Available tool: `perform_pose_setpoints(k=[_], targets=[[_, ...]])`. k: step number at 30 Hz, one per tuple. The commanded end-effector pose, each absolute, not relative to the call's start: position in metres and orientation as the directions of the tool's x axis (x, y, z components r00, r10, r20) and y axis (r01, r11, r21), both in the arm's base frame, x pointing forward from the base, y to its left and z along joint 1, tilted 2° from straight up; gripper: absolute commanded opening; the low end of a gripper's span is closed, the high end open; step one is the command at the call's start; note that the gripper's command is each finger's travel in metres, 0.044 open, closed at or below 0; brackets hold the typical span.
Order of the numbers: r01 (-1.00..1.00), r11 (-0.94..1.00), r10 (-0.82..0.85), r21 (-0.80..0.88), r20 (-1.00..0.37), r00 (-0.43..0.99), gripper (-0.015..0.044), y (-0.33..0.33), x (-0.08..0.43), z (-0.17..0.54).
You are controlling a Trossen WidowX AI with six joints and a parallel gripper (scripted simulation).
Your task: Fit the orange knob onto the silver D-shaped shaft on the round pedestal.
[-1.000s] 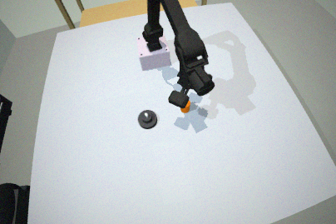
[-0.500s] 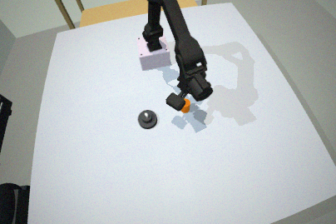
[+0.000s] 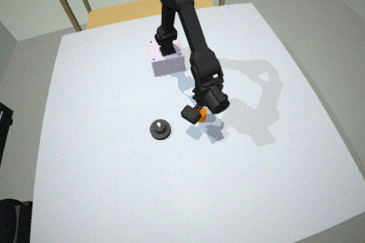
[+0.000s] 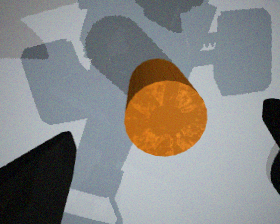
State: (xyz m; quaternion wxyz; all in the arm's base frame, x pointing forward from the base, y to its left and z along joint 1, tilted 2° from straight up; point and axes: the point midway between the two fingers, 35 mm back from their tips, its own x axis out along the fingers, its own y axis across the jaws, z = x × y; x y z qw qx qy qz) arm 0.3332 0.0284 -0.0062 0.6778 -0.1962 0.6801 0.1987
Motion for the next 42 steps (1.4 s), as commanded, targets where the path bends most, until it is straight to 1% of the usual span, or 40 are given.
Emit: perform_pose_setpoints(k=[1, 35, 42], targets=[[-0.532, 0.847, -0.004, 0.001, -1.0, -0.008, 0.044, 0.028, 0.332, -0.014], [-0.532, 0.847, -0.004, 0.002, -1.0, -0.009, 0.044, 0.028, 0.33, -0.066], [-0.532, 0.847, -0.004, 0.002, -1.0, -0.009, 0.0256, 0.028, 0.33, -0.066]])
